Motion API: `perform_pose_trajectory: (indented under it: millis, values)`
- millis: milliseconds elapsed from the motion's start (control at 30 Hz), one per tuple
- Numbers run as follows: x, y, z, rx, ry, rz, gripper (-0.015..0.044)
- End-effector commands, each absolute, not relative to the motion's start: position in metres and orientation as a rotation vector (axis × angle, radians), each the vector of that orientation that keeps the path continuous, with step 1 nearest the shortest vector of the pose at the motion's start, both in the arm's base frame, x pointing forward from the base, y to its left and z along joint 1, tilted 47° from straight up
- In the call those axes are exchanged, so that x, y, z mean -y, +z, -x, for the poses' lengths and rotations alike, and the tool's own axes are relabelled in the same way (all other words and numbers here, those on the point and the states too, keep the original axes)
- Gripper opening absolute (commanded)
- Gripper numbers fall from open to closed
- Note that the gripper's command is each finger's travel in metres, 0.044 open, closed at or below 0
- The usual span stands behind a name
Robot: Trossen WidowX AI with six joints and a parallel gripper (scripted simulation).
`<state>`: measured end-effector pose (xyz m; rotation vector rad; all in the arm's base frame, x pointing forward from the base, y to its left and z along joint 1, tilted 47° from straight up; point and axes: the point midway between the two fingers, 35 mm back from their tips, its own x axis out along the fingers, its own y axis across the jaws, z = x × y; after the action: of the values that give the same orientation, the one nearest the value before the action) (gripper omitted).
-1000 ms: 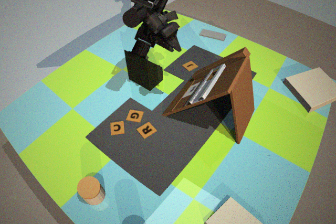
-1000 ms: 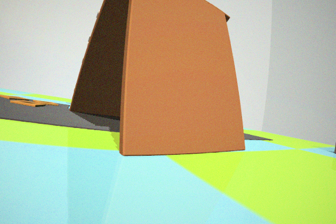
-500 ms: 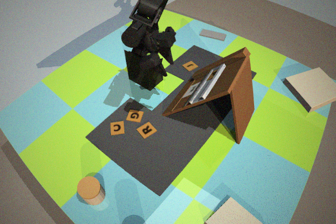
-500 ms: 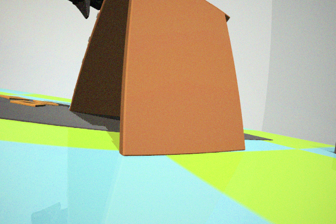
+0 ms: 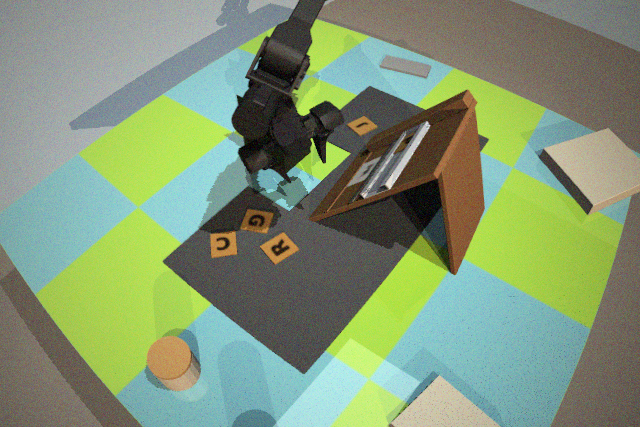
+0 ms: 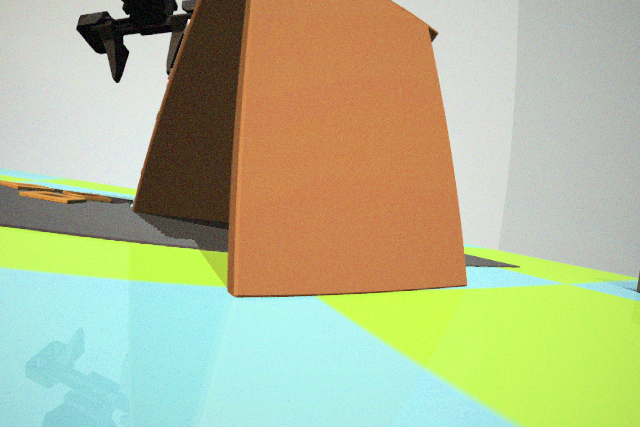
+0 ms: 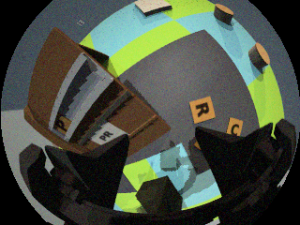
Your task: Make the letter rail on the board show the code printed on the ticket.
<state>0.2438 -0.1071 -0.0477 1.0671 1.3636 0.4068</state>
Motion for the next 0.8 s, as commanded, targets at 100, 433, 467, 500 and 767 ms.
perform_pose_trajectory:
  millis: [100, 433, 467, 500, 767]
  values:
    - [0.096, -0.134, -0.246, -1.755, -0.330, -1.577, 0.0340]
    - [0.077, -0.177, -0.241, -1.827, -0.904, -1.798, 0.0340]
    - [0.077, -0.177, -0.241, -1.827, -0.904, -1.798, 0.0340]
    - [0.077, -0.177, -0.241, -1.827, -0.904, -1.798, 0.0340]
    - [0.078, -0.177, -0.239, -1.827, -0.904, -1.798, 0.0340]
